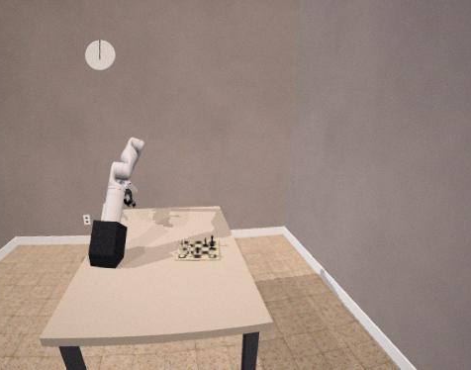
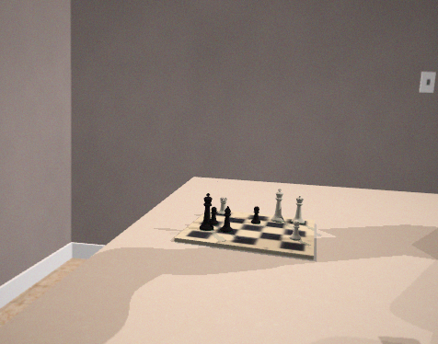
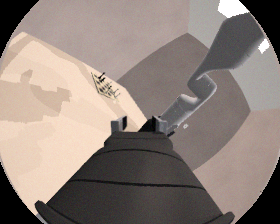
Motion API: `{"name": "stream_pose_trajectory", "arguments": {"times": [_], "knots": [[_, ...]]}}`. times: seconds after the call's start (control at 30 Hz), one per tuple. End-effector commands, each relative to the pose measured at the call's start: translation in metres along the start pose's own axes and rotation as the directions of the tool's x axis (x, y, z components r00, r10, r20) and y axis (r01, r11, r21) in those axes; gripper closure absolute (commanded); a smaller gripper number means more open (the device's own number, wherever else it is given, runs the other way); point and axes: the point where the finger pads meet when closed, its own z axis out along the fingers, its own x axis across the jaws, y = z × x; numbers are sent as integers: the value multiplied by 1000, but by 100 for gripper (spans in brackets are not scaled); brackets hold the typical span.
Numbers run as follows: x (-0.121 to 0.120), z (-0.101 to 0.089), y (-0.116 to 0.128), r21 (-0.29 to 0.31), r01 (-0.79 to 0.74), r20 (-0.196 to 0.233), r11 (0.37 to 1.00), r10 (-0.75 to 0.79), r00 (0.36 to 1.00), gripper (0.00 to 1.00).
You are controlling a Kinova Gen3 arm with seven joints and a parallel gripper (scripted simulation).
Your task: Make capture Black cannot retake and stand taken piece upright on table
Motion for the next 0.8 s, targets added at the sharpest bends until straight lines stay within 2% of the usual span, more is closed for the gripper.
{"name": "stream_pose_trajectory", "arguments": {"times": [0.0, 0.6, 0.77], "knots": [[0, 0, 0, -1, 0, 1, 1000, 0, 1000, 0], [0, 0, 0, -1, -1, 1, 1000, 1, 1000, 0], [-6, 5, -5, -15, -20, -1, 1000, 20, 1000, 0]]}}
